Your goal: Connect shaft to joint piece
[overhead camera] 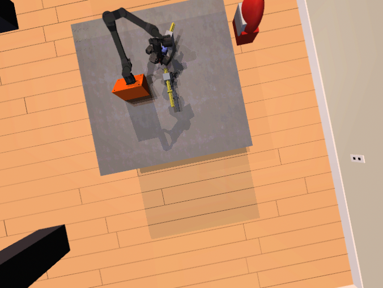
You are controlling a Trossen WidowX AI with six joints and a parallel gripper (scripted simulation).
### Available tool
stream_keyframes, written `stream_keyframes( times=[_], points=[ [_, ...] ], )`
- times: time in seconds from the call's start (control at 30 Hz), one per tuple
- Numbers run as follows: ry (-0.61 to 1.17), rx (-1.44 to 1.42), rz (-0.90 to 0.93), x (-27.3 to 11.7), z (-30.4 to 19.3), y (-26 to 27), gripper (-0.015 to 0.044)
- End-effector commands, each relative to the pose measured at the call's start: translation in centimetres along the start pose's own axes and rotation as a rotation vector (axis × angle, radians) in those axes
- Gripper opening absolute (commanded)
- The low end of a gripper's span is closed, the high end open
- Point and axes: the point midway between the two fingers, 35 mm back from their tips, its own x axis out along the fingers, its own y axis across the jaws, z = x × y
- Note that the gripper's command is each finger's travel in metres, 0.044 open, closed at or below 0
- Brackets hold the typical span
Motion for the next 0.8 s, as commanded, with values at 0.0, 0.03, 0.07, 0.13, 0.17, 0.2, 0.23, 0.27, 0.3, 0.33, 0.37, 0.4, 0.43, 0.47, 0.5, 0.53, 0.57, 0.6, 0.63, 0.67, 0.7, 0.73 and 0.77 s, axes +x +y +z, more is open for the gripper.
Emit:
stream_keyframes(
  times=[0.0,0.03,0.07,0.13,0.17,0.2,0.23,0.27,0.3,0.33,0.37,0.4,0.43,0.47,0.5,0.53,0.57,0.6,0.63,0.67,0.7,0.73,0.77],
  points=[
    [0.001,-0.004,0.001,0.0,0.0,0.0,0.0000],
    [0.004,-0.013,0.002,0.0,0.0,0.1,0.0000],
    [0.008,-0.024,0.004,0.0,0.0,0.1,0.0000],
    [0.018,-0.053,0.010,0.1,0.0,0.3,0.0000],
    [0.023,-0.071,0.014,0.1,0.0,0.4,0.0000],
    [0.029,-0.090,0.018,0.2,0.0,0.5,0.0000],
    [0.034,-0.106,0.021,0.2,0.0,0.6,0.0000],
    [0.038,-0.120,0.023,0.2,0.0,0.6,0.0000],
    [0.042,-0.134,0.026,0.2,0.0,0.7,0.0000],
    [0.046,-0.147,0.028,0.2,-0.1,0.8,0.0000],
    [0.050,-0.160,0.030,0.3,-0.1,0.8,0.0000],
    [0.054,-0.173,0.032,0.3,-0.1,0.9,0.0000],
    [0.058,-0.186,0.033,0.3,-0.1,1.0,0.0000],
    [0.062,-0.199,0.035,0.3,-0.1,1.0,0.0000],
    [0.067,-0.212,0.037,0.3,-0.1,1.1,0.0000],
    [0.071,-0.225,0.039,0.4,-0.1,1.2,0.0000],
    [0.075,-0.239,0.040,0.4,-0.2,1.2,0.0000],
    [0.079,-0.252,0.042,0.4,-0.2,1.3,0.0000],
    [0.083,-0.265,0.043,0.4,-0.2,1.3,0.0000],
    [0.088,-0.279,0.044,0.4,-0.2,1.4,0.0000],
    [0.092,-0.292,0.046,0.4,-0.2,1.5,0.0000],
    [0.096,-0.305,0.047,0.5,-0.3,1.5,0.0000],
    [0.100,-0.319,0.049,0.5,-0.3,1.6,0.0000]
  ],
)
